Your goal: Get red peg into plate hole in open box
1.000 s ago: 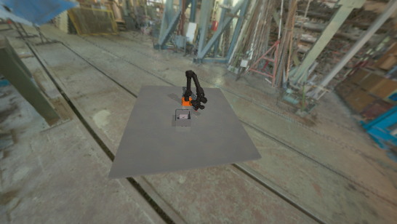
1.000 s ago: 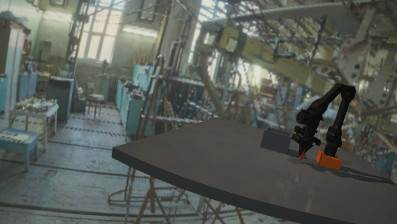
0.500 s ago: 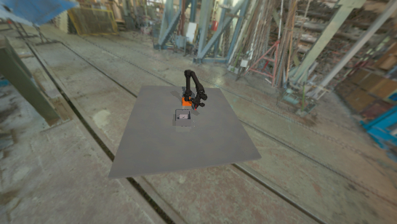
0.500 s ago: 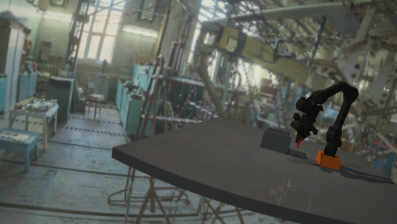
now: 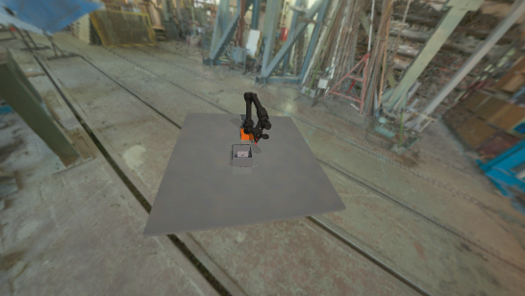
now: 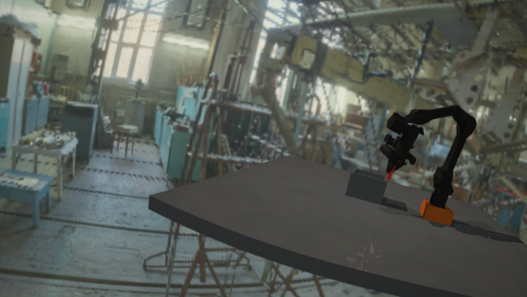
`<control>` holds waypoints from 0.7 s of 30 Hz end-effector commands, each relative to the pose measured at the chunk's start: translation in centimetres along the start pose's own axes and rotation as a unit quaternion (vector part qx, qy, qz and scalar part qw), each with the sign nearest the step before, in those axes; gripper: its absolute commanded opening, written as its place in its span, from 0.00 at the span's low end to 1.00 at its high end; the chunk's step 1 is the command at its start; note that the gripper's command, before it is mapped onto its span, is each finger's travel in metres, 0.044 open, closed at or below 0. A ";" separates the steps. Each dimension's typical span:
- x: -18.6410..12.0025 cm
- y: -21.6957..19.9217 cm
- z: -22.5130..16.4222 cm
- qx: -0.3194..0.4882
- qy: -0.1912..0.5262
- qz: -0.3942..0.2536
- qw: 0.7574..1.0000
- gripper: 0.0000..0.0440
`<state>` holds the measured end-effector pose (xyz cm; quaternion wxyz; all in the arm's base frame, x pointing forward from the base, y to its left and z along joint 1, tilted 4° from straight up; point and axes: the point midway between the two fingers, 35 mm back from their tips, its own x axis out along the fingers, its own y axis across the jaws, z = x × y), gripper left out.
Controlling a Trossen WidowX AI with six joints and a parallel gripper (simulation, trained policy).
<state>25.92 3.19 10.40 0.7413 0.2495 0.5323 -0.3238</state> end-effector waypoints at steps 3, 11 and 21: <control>0.2 -0.6 2.5 0.013 -0.005 -0.008 1.000 0.00; 1.2 -1.3 5.4 0.039 -0.007 -0.010 0.999 0.00; 3.0 -2.2 8.7 0.075 -0.009 -0.011 0.997 0.00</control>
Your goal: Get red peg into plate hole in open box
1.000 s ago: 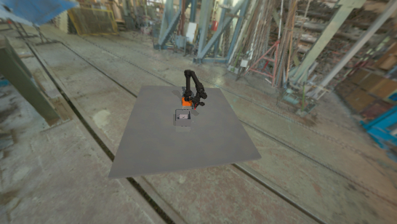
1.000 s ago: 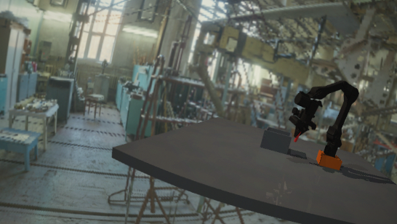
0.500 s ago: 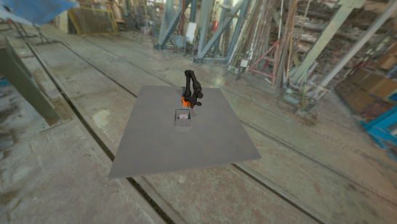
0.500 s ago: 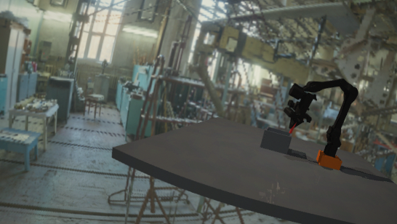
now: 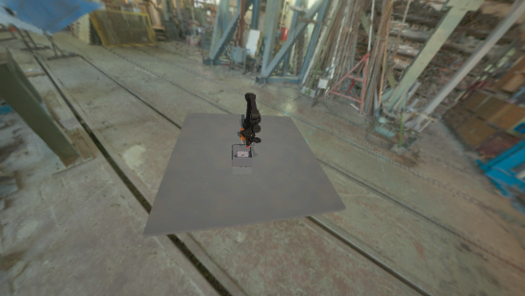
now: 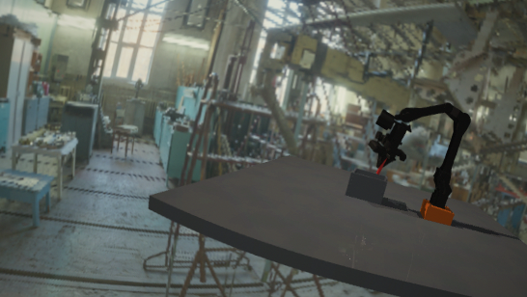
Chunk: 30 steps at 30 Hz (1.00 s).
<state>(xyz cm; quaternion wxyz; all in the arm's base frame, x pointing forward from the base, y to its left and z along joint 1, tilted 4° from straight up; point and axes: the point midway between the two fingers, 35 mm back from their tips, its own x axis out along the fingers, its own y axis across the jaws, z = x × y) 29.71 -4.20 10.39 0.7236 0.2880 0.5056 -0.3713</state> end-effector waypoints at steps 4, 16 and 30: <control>1.5 -0.2 2.1 0.020 0.003 0.002 1.000 0.00; 4.6 -0.5 3.7 0.042 0.026 -0.003 0.999 0.02; 8.2 -1.0 3.6 0.018 0.056 -0.031 0.998 0.35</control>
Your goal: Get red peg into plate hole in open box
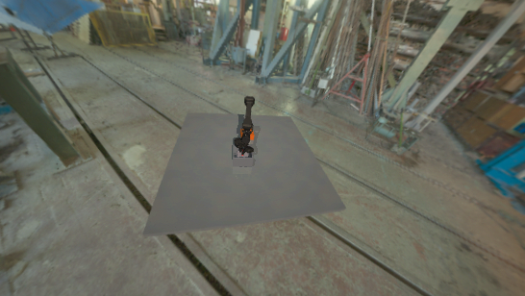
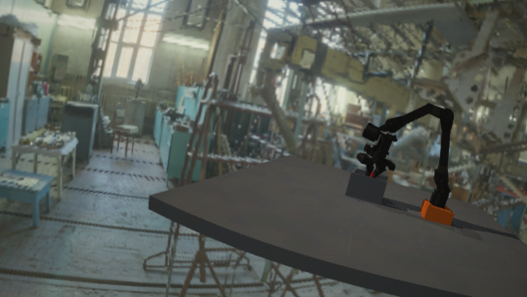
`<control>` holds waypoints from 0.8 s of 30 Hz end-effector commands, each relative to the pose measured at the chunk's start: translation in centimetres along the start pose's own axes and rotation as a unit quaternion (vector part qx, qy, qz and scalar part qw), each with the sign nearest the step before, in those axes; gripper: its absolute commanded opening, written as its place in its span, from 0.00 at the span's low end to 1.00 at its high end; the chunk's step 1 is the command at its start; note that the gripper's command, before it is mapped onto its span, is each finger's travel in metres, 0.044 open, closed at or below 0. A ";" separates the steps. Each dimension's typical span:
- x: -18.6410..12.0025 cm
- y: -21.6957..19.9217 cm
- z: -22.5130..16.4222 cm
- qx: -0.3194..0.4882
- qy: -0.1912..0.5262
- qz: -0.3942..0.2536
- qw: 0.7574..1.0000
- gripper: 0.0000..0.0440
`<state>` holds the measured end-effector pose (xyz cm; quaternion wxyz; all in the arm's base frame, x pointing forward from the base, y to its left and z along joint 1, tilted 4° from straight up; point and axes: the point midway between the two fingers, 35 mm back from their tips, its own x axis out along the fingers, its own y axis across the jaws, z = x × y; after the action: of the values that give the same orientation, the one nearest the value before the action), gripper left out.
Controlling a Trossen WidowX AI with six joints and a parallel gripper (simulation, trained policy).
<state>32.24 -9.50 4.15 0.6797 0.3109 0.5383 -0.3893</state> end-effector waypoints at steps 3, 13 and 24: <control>0.5 0.5 0.8 -0.012 0.003 -0.004 1.000 0.38; 0.6 1.7 3.8 -0.029 -0.014 -0.002 0.999 0.88; -0.1 2.6 7.8 -0.023 -0.062 0.012 0.998 1.00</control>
<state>34.85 -11.96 4.57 0.6843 0.2768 0.5605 -0.3755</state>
